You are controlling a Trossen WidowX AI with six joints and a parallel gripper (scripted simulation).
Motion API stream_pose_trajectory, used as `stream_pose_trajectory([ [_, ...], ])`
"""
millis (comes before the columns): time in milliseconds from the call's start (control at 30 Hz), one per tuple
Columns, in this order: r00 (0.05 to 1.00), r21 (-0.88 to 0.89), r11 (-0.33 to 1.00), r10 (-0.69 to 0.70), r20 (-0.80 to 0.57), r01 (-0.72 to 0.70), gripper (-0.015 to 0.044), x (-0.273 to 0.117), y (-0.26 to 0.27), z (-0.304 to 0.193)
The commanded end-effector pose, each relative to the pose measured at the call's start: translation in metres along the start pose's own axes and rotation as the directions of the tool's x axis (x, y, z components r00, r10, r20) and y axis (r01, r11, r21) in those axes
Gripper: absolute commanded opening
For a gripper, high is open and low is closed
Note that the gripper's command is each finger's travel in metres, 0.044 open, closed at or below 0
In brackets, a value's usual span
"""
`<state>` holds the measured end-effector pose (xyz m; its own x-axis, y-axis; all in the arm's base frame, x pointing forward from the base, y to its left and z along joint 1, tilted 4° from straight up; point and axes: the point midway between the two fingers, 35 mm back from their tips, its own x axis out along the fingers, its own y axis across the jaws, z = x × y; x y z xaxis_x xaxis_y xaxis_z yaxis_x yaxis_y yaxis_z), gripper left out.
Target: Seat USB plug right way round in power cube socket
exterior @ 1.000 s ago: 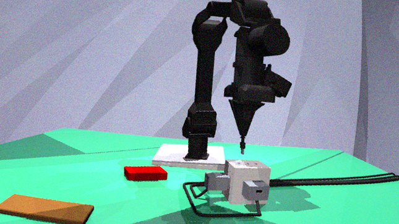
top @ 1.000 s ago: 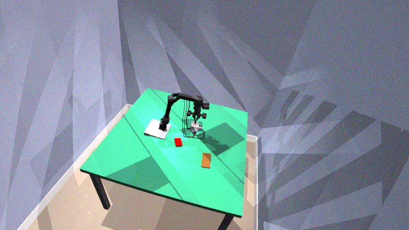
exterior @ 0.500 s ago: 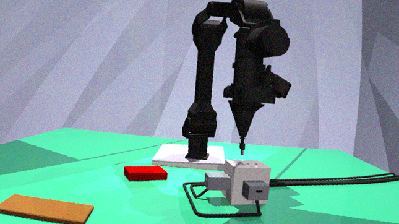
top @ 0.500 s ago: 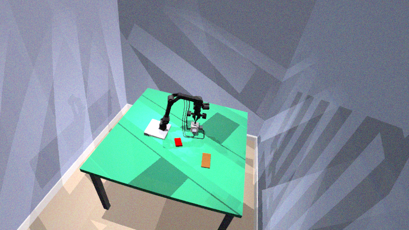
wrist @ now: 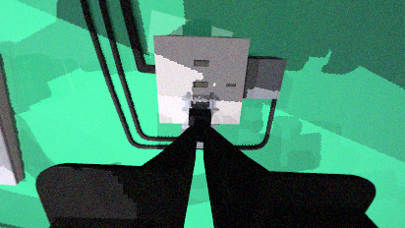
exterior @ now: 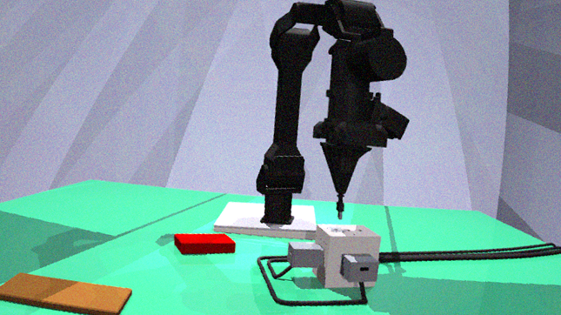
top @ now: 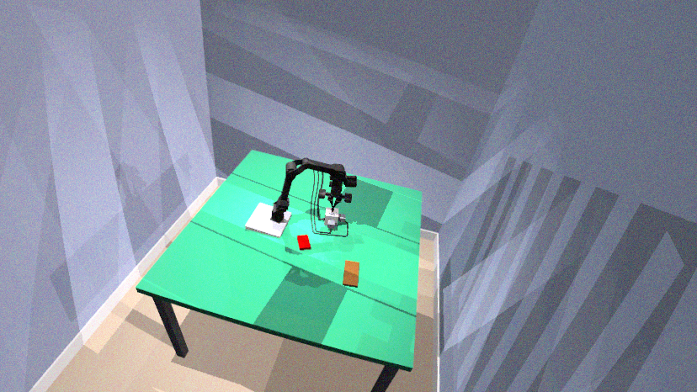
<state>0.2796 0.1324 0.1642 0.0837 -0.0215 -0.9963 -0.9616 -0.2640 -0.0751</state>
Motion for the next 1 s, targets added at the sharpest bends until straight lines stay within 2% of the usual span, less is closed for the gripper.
stream_pose_trajectory([
  [0,1.0,-0.005,1.0,-0.002,-0.003,0.002,0.0,0.0007,-0.0006,-0.0006],
  [967,1.0,-0.026,1.0,-0.002,-0.005,0.002,0.0,0.0042,-0.0009,-0.0019],
])
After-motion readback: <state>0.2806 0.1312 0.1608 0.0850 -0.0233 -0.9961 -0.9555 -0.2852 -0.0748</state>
